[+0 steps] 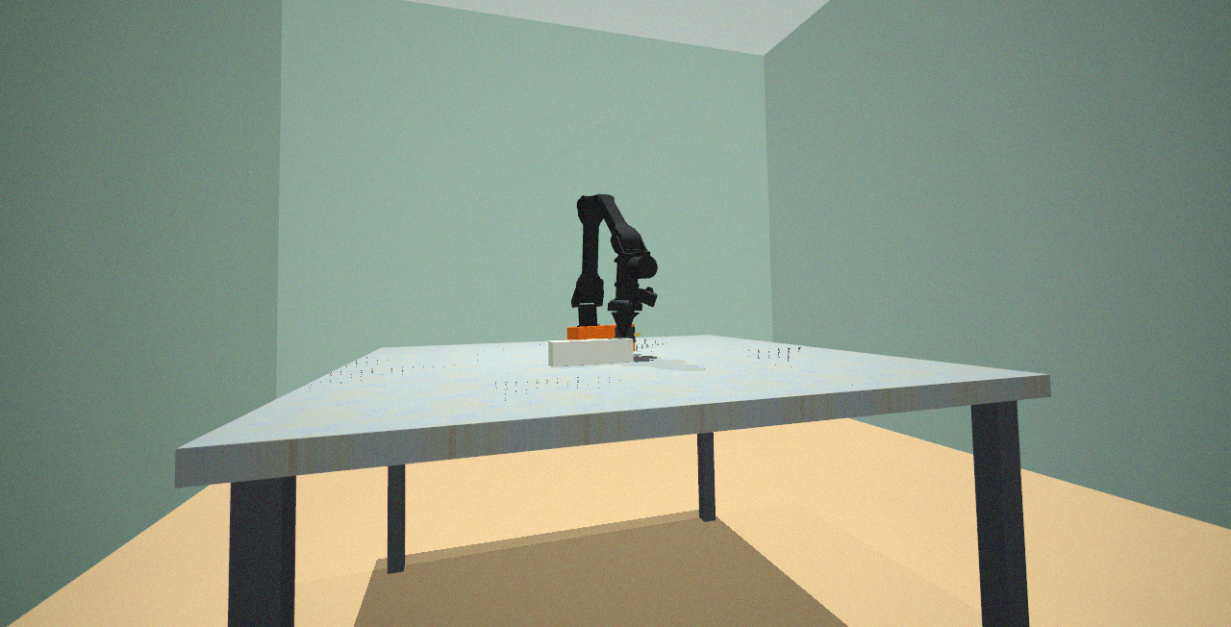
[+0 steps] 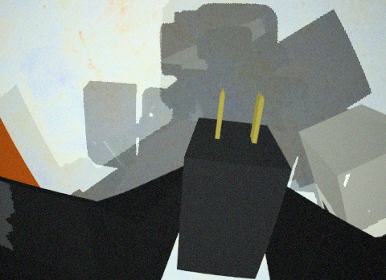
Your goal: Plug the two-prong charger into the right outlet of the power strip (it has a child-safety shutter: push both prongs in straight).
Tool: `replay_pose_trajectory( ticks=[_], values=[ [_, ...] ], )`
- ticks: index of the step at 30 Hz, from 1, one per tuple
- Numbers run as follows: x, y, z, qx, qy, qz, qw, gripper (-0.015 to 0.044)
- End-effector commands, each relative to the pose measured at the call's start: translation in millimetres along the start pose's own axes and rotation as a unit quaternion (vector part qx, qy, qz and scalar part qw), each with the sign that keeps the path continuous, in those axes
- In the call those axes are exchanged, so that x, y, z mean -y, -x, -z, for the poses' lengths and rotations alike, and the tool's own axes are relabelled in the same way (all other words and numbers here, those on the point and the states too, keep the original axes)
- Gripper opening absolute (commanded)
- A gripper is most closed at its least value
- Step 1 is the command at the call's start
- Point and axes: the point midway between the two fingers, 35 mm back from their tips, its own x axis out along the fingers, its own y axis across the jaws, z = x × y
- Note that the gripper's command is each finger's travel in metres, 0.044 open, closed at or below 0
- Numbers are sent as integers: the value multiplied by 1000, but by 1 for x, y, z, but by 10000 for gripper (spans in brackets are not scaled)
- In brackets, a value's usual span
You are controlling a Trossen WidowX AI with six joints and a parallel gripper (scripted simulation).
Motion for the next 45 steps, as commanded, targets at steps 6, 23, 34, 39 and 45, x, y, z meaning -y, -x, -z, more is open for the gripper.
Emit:
replay_pose_trajectory(
  ticks=[6, 23, 34, 39, 45],
  values=[
    [8, -5, 16, -3, -54, -2, 999, 0],
    [20, -13, 46, -4, -153, -7, 988, 0],
    [26, -18, 65, -4, -217, -10, 976, 0],
    [29, -21, 74, -5, -245, -12, 969, 0],
    [31, -24, 85, -5, -279, -14, 960, 0]
  ],
)
